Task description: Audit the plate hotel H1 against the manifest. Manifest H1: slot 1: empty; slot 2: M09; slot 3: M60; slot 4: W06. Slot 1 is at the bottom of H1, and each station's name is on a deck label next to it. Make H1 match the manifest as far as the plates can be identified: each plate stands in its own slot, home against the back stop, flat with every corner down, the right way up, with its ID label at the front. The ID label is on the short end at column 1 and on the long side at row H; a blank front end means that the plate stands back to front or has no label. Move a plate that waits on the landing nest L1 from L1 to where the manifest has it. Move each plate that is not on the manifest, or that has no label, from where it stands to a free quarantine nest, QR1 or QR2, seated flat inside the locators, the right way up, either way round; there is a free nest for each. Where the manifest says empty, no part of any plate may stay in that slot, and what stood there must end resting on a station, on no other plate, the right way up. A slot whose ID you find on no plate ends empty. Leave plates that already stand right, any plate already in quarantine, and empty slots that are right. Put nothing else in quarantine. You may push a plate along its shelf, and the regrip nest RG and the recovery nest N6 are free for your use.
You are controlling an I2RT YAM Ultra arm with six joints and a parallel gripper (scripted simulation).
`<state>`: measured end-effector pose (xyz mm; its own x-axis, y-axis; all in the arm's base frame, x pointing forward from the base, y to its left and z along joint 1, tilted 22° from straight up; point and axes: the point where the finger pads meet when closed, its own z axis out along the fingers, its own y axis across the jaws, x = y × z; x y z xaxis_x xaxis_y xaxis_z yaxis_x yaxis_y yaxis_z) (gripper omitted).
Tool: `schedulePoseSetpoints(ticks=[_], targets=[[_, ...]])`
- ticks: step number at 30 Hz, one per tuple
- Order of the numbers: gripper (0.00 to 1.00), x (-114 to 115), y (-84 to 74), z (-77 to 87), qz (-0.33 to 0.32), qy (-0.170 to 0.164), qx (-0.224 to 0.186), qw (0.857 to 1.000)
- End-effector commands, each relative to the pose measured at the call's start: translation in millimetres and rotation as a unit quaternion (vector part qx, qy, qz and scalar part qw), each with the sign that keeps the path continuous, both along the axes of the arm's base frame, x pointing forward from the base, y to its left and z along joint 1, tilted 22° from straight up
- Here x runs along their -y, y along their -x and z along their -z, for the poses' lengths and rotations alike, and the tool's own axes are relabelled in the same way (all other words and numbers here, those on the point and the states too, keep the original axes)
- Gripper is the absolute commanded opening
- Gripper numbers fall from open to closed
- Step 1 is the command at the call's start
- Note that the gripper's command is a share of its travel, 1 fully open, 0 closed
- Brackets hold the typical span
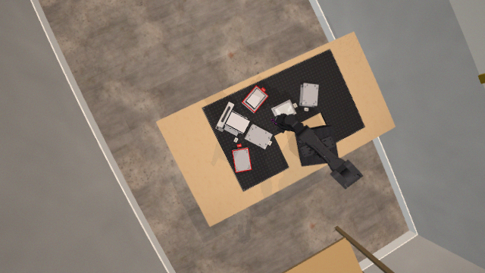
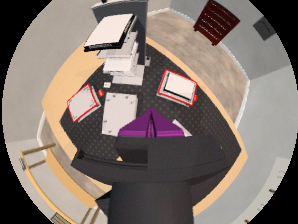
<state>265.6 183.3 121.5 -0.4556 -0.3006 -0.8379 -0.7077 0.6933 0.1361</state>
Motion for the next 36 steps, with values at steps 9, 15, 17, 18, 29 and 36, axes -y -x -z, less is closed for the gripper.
schedulePoseSetpoints(ticks=[9,15,17,18,29,36], targets=[[0.0,26.0,-7.3,12.7,-0.092,0.067,-0.002,0.993],[0.0,37.3,-13.5,16.8,-0.116,0.089,-0.002,0.989],[0.0,40.3,-15.2,17.8,-0.128,0.101,-0.002,0.987],[0.0,40.3,-15.2,17.8,-0.134,0.106,-0.002,0.985],[0.0,40.3,-15.2,17.9,-0.199,0.168,-0.003,0.965],[0.0,40.3,-15.1,17.9,-0.229,0.195,-0.003,0.954]])
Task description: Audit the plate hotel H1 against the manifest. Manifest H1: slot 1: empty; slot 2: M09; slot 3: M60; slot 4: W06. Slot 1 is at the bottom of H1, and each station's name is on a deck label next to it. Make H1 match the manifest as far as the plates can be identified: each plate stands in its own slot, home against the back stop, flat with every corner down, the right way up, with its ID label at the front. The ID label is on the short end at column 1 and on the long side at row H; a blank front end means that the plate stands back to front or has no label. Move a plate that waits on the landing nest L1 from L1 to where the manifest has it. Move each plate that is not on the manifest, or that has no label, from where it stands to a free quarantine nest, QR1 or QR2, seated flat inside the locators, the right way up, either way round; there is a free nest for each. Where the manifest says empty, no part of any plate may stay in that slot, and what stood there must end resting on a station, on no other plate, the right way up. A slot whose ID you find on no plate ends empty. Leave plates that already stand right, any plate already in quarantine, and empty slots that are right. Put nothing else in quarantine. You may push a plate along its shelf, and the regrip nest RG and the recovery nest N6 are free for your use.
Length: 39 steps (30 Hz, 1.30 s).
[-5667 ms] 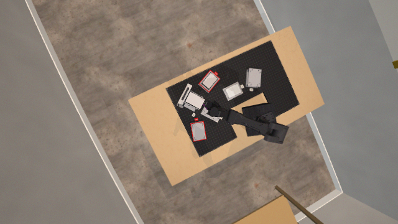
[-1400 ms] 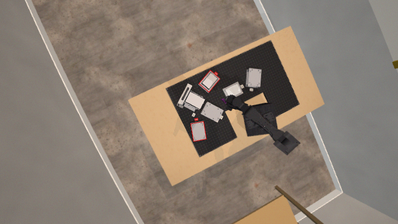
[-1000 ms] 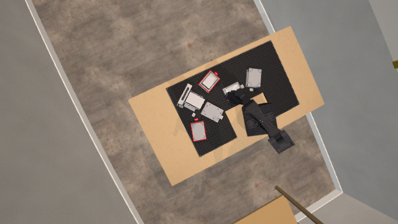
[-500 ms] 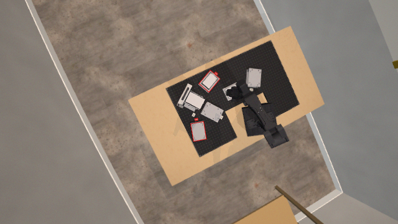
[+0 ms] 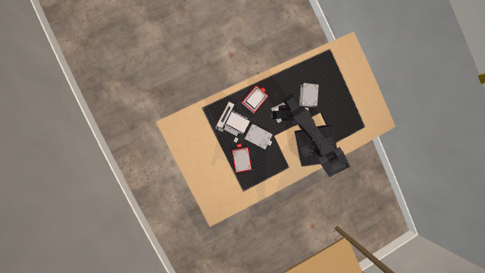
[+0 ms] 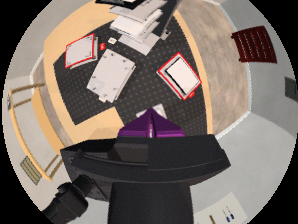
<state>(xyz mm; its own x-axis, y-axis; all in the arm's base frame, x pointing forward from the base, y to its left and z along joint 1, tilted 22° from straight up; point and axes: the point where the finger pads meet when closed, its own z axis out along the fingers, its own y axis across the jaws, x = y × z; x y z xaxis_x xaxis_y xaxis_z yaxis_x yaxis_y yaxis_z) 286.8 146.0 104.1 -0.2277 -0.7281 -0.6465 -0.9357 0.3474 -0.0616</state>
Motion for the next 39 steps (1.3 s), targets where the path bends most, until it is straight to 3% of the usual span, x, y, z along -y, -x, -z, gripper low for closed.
schedulePoseSetpoints(ticks=[1,14,28,39], targets=[[0.0,3.0,6.0,0.4,-0.024,0.023,-0.005,0.999],[0.0,3.0,6.1,0.4,-0.09,0.085,-0.004,0.992],[0.0,3.0,6.2,0.4,-0.174,0.164,-0.004,0.971],[0.0,30.6,0.1,10.8,-0.177,0.167,-0.004,0.97]])
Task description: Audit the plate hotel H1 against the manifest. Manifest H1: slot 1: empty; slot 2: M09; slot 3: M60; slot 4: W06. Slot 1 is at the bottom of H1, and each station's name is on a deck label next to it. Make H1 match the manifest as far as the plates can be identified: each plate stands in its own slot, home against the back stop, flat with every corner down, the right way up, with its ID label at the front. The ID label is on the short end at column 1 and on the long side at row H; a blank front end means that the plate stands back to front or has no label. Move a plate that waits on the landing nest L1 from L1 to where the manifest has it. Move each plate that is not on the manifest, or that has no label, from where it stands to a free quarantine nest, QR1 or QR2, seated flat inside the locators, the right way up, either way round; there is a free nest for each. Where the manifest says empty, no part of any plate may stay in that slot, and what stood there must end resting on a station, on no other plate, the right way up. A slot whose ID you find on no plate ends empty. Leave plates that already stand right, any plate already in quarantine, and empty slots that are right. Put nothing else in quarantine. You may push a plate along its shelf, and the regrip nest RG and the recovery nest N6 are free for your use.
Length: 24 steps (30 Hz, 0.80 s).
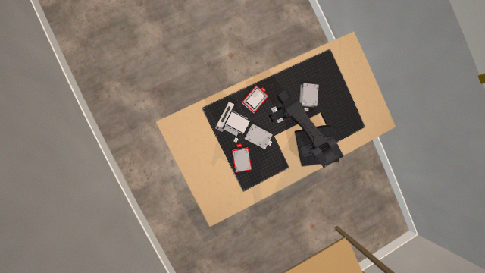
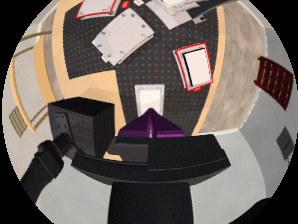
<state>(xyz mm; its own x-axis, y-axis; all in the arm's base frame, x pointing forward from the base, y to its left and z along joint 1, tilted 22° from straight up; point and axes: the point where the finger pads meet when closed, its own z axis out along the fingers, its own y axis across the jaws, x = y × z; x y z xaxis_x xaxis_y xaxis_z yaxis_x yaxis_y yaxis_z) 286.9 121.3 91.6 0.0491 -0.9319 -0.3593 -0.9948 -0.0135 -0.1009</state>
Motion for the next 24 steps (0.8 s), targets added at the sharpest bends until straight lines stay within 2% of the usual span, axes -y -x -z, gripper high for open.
schedulePoseSetpoints(ticks=[1,24], targets=[[0.0,9.0,-0.5,-0.5,-0.011,0.0,0.004,1.0],[0.0,71.2,-5.8,23.5,-0.011,0.001,0.004,1.0]])
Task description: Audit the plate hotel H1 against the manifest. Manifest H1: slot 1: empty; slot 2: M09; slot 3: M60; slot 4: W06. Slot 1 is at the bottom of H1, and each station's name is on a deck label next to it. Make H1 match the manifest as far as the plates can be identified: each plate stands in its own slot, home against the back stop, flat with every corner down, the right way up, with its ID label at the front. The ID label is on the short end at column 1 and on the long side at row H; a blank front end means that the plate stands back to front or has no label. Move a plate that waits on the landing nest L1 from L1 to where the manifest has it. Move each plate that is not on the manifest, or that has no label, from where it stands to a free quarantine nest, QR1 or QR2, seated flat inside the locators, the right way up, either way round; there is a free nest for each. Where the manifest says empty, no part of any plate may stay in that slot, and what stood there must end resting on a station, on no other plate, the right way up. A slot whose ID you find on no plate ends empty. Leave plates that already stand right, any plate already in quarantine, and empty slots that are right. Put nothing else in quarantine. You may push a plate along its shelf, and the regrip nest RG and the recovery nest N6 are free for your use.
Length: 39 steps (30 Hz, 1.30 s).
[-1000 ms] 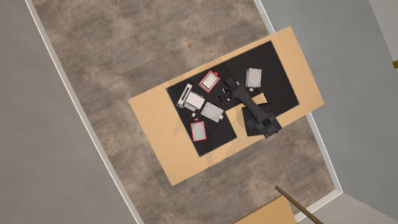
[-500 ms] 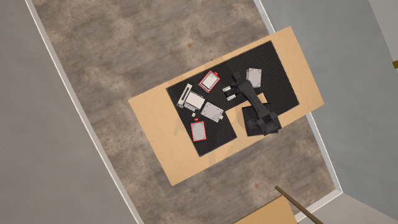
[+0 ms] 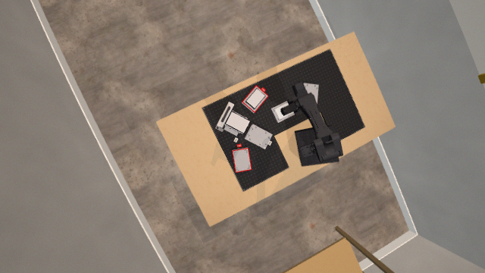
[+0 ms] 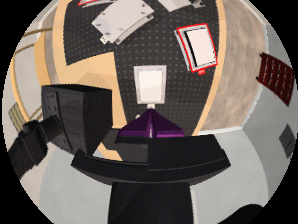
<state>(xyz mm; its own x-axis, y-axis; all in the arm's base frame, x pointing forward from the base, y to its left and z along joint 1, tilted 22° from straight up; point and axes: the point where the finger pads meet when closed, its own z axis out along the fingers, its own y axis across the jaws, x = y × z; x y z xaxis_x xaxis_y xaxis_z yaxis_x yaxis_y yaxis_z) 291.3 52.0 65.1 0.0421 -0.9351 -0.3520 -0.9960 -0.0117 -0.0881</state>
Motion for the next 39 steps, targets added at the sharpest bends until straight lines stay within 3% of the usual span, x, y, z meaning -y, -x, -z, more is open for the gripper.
schedulePoseSetpoints(ticks=[1,13,14,39], targets=[[0.0,2.0,-1.4,-3.0,-0.012,-0.004,0.01,1.0],[0.0,38.9,-2.3,11.3,-0.012,-0.003,0.01,1.0],[1.0,37.7,-2.6,14.4,-0.012,-0.003,0.01,1.0],[1.0,12.3,-8.6,79.4,-0.012,-0.003,0.01,1.0]])
